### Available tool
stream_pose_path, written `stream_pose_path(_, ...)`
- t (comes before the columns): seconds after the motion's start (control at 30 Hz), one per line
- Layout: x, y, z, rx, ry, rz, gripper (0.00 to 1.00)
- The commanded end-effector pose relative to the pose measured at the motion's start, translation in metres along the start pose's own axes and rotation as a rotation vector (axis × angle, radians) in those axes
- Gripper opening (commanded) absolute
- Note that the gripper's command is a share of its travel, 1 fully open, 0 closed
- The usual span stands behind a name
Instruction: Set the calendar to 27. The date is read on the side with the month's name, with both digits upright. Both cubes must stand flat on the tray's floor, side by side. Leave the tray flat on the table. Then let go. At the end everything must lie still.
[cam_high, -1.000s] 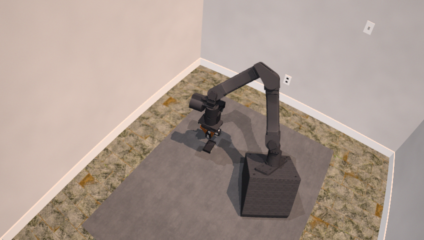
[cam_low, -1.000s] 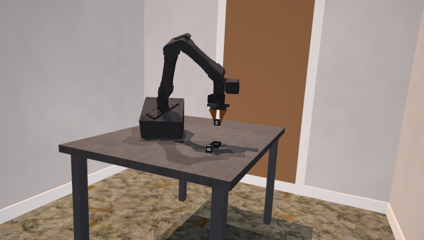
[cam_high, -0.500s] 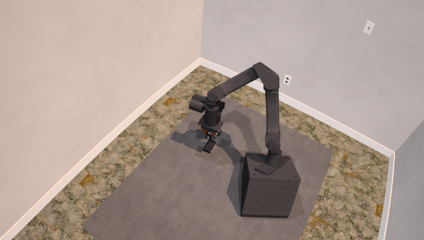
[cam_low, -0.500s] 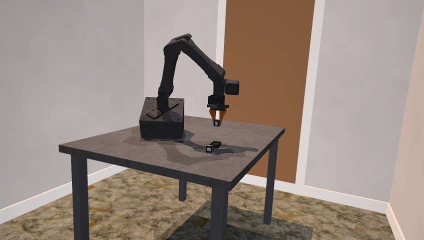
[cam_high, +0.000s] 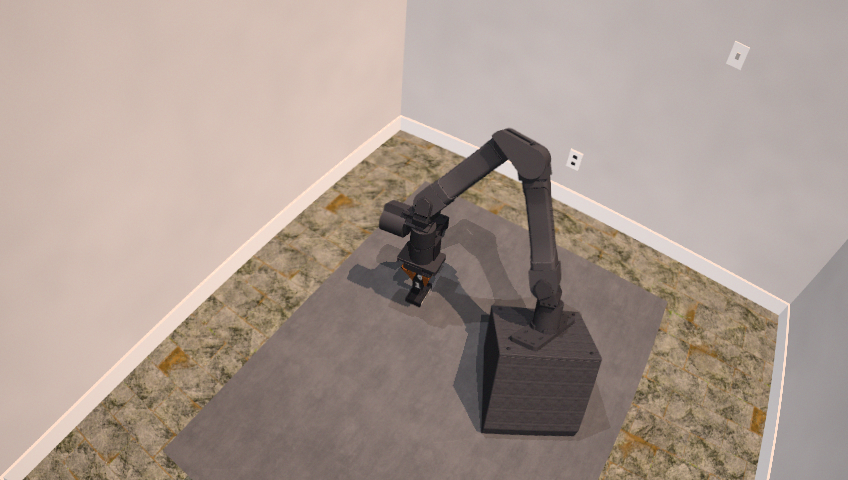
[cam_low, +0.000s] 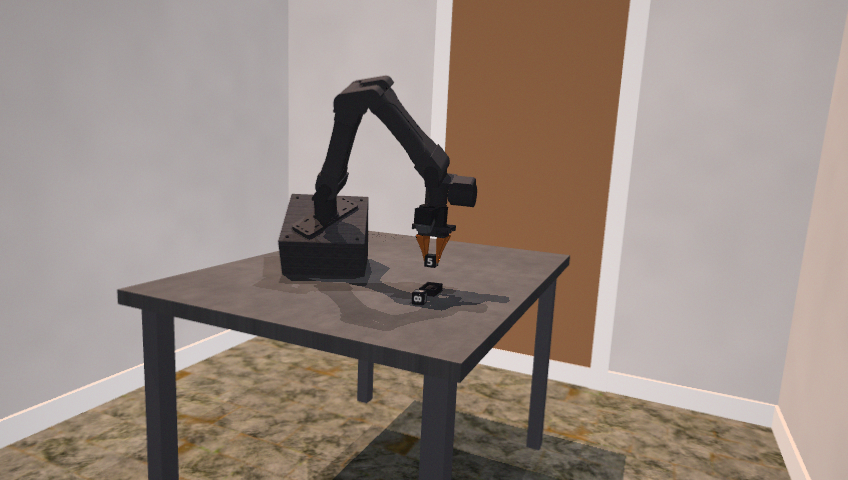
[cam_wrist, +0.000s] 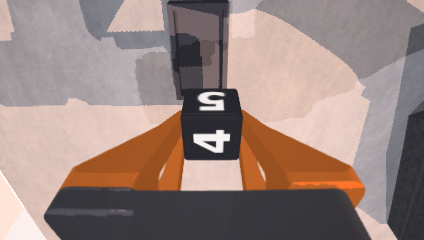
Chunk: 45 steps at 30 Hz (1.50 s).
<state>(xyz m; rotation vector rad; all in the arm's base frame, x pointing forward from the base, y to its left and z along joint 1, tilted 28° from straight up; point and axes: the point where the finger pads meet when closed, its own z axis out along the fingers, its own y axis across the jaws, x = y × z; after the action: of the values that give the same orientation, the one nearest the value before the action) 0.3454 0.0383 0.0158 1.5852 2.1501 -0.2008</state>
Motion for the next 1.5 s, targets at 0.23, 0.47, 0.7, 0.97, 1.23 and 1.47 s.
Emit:
stream_pose_path(0.23,0.001,0.009,0.015,-0.036,-0.001,-0.006,0.26)
stream_pose_path(0.47,0.001,0.01,0.018,-0.036,-0.001,-0.006,0.26)
stream_pose_path(0.7,0.001,0.01,0.018,-0.036,-0.001,-0.006,0.26)
stream_pose_path(0.97,0.001,0.01,0.018,-0.036,-0.001,-0.006,0.26)
stream_pose_path(1.23,0.001,0.01,0.018,-0.036,-0.001,-0.006,0.26)
stream_pose_path(1.47,0.001,0.01,0.018,-0.036,-0.001,-0.006,0.26)
